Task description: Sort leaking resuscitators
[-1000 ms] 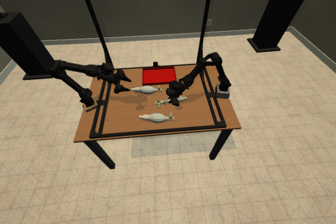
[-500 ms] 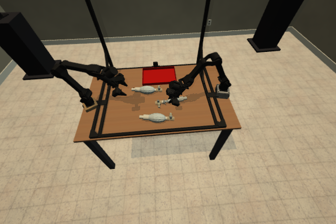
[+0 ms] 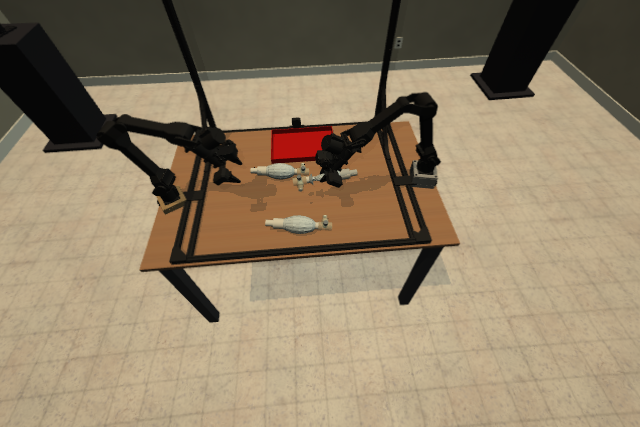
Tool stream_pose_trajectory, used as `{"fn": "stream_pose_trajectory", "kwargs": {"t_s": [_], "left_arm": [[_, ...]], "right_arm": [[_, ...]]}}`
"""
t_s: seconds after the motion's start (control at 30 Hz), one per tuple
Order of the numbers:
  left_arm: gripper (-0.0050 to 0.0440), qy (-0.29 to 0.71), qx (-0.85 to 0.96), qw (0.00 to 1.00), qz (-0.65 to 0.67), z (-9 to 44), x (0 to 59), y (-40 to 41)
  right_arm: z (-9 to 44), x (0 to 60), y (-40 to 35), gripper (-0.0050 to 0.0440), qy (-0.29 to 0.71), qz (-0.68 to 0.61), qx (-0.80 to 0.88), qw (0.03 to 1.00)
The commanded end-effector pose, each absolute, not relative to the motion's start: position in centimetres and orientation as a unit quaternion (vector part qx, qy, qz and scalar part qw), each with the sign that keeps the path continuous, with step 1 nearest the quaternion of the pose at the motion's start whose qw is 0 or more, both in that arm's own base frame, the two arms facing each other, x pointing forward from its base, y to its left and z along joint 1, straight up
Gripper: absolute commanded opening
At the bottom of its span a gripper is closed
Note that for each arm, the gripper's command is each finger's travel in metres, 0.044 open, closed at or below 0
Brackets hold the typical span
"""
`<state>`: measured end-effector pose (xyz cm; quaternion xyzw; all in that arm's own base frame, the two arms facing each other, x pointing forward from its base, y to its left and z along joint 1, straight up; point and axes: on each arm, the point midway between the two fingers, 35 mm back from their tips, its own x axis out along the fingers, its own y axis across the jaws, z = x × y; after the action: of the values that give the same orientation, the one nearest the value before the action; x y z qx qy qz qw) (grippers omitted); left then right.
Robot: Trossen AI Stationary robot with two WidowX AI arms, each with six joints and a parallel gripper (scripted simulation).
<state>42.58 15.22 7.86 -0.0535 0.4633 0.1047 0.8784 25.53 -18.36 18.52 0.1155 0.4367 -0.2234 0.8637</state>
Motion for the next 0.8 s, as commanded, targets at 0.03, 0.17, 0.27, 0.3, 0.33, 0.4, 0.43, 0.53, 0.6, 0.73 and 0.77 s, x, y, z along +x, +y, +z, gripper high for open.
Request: {"fn": "stream_pose_trajectory", "kwargs": {"t_s": [0.03,0.17,0.27,0.3,0.33,0.4,0.43,0.53,0.6,0.73,0.77], "left_arm": [[0.0000,0.467,-0.056,0.877,0.102,8.9,42.3,15.1],[0.0000,0.467,-0.056,0.877,0.102,8.9,42.3,15.1],[0.0000,0.462,-0.054,0.879,0.103,9.7,41.3,14.7],[0.0000,0.450,-0.052,0.885,0.105,10.9,40.4,14.3],[0.0000,0.439,-0.049,0.891,0.106,12.1,39.4,13.9],[0.0000,0.416,-0.043,0.902,0.109,14.2,37.4,13.2],[0.0000,0.405,-0.040,0.907,0.111,15.1,36.4,12.8],[0.0000,0.370,-0.031,0.921,0.115,17.2,33.2,11.6],[0.0000,0.346,-0.025,0.930,0.117,18.2,31.1,10.7],[0.0000,0.346,-0.025,0.930,0.117,18.2,31.1,10.7],[0.0000,0.346,-0.025,0.930,0.117,18.2,31.1,10.7]], "right_arm": [[18.5,25.5,-18.4,0.0440,0.436,-0.224,0.115,0.864],[18.5,25.5,-18.4,0.0440,0.436,-0.224,0.115,0.864],[18.5,25.5,-18.3,0.0440,0.436,-0.224,0.115,0.864],[18.5,25.5,-18.3,0.0440,0.436,-0.224,0.115,0.864],[18.5,25.5,-18.3,0.0440,0.436,-0.224,0.115,0.864],[18.5,25.5,-18.3,0.0440,0.436,-0.224,0.115,0.864],[18.5,25.5,-18.3,0.0440,0.436,-0.224,0.115,0.864],[18.5,25.5,-18.3,0.0440,0.436,-0.224,0.115,0.864],[18.5,25.5,-18.3,0.0440,0.436,-0.224,0.115,0.864],[18.5,25.5,-18.3,0.0440,0.436,-0.224,0.115,0.864],[18.5,25.5,-18.3,0.0440,0.436,-0.224,0.115,0.864]]}}
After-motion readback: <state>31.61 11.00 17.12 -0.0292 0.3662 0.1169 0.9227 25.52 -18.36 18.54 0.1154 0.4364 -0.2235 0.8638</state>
